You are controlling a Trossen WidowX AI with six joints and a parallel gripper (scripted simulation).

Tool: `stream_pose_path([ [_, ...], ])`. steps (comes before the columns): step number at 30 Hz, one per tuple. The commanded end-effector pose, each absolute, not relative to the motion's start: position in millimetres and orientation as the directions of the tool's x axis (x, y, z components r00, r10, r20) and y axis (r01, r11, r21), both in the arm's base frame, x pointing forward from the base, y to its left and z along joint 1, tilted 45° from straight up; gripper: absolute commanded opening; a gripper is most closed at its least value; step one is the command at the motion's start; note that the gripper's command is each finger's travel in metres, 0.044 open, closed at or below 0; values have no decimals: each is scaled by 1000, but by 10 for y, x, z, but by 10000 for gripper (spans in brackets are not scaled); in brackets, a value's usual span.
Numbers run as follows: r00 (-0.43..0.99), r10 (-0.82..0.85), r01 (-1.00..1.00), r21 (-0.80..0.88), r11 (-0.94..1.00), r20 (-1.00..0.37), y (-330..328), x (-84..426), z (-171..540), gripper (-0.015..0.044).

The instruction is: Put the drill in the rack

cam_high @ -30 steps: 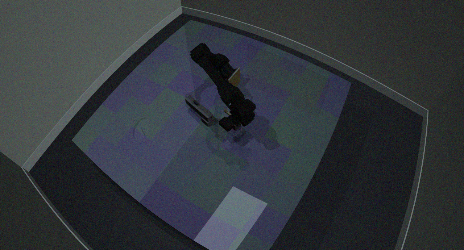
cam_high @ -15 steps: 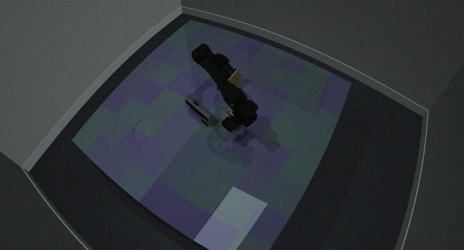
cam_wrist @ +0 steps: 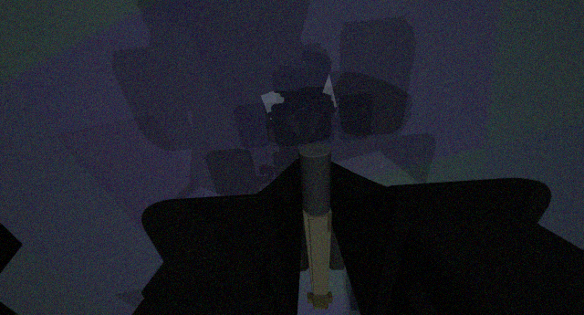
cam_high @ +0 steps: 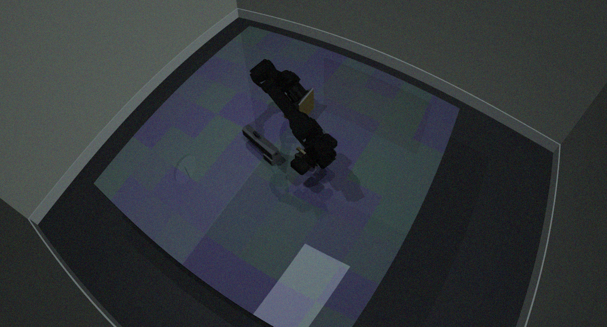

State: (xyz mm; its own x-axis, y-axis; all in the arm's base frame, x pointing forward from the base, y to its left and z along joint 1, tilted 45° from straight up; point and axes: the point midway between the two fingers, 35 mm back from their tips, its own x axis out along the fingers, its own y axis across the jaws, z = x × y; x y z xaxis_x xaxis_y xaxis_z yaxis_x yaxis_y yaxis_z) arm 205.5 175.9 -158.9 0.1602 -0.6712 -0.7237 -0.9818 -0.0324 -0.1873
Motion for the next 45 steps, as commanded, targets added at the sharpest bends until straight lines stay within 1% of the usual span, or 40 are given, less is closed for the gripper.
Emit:
stream_pose_path([
  [1,163,-673,-982,-187,-37,-721,1721,2066,-1621,0],
  [18,163,-674,-982,-188,-38,-721,1595,2103,-1748,0],
  [35,166,-668,-981,-190,-38,-725,1657,2094,-1719,440],
  [45,162,-672,-982,-186,-37,-722,1911,2010,-1423,440],
])
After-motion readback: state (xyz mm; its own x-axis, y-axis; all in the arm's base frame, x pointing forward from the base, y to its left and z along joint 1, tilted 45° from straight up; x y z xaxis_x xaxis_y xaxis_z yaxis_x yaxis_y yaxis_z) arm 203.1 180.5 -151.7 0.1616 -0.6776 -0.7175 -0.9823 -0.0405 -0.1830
